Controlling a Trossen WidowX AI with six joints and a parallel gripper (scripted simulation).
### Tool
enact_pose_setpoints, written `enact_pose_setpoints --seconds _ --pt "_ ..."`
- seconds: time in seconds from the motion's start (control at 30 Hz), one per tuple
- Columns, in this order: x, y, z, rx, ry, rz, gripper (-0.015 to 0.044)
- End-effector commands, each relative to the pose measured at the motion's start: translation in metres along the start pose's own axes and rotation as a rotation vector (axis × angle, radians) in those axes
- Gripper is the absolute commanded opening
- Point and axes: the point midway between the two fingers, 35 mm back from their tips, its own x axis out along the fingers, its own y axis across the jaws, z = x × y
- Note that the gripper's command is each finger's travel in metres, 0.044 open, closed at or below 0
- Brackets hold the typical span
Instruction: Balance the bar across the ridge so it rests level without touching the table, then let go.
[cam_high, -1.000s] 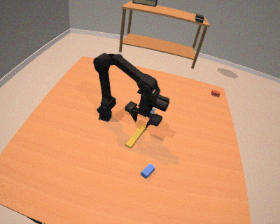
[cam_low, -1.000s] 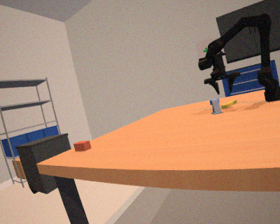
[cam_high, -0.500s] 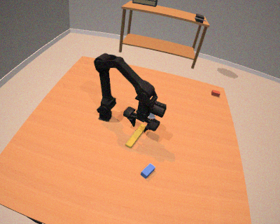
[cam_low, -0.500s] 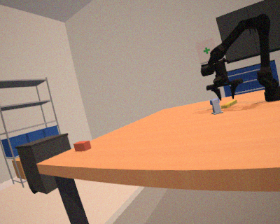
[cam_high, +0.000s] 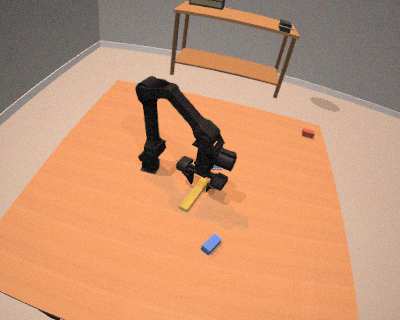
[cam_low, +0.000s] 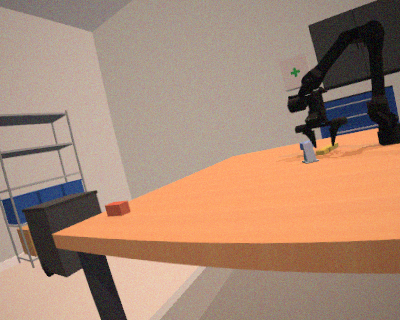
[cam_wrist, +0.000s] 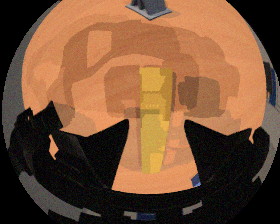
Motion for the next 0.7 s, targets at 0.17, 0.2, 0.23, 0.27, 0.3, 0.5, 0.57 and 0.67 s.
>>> enact_pose_setpoints --seconds 0.17,0.2,0.23,0.27,0.3,0.5,0.57,0.67 --pt "0.0138 0.0024 0.0006 -0.005 -0.004 0.015 0.0315" --pt "0.0138 0.0024 0.0006 -0.005 -0.004 0.015 0.0315" --pt "0.0138 0.0024 0.0006 -0.005 -0.004 0.015 0.0315" --pt "0.0138 0.0024 0.0006 -0.005 -0.004 0.015 0.0315" --pt "0.0138 0.0024 0.0006 -0.005 -0.004 0.015 0.0315" --pt "0.0138 0.0024 0.0006 -0.005 -0.004 0.015 0.0315" --pt "0.0138 0.0024 0.0006 -0.005 -0.004 0.015 0.0315" --pt "0.0138 0.0024 0.0006 -0.005 -0.004 0.015 0.0315"
